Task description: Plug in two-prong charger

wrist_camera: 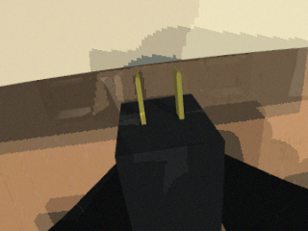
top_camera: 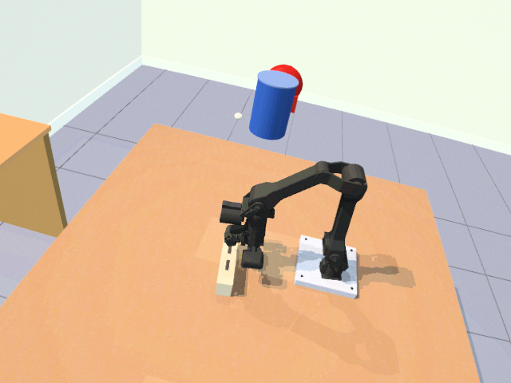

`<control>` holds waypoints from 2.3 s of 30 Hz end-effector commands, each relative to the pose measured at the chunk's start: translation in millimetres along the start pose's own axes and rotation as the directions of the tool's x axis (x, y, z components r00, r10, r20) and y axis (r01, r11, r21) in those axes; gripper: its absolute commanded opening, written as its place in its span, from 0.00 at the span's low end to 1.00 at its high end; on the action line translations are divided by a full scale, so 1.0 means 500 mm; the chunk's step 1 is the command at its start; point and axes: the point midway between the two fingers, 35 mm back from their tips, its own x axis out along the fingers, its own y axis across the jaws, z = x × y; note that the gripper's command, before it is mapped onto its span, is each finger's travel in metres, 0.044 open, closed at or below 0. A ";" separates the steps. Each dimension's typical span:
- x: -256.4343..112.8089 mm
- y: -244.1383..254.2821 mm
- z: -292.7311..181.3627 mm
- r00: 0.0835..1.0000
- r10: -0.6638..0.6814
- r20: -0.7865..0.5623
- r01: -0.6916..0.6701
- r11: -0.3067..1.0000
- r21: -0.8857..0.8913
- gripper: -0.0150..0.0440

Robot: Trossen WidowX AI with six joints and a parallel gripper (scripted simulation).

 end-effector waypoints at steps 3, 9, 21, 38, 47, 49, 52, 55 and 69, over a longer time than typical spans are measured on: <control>-0.003 0.002 0.004 1.000 0.004 0.004 -0.004 1.000 0.003 0.25; -0.003 0.002 0.006 1.000 0.004 0.004 -0.004 1.000 0.003 0.25; -0.003 0.002 0.009 1.000 0.004 0.004 -0.004 1.000 0.003 0.25; -0.003 0.002 0.013 1.000 0.004 0.004 -0.004 1.000 0.003 0.25; -0.004 0.002 0.014 1.000 0.004 0.004 -0.004 1.000 0.003 0.25; -0.004 0.002 0.014 1.000 0.004 0.004 -0.004 1.000 0.003 0.25; -0.004 0.002 0.015 1.000 0.004 0.004 -0.004 1.000 0.003 0.25; -0.004 0.002 0.015 1.000 0.004 0.004 -0.004 1.000 0.003 0.25; -0.004 0.002 0.017 1.000 0.004 0.004 -0.004 1.000 0.003 0.25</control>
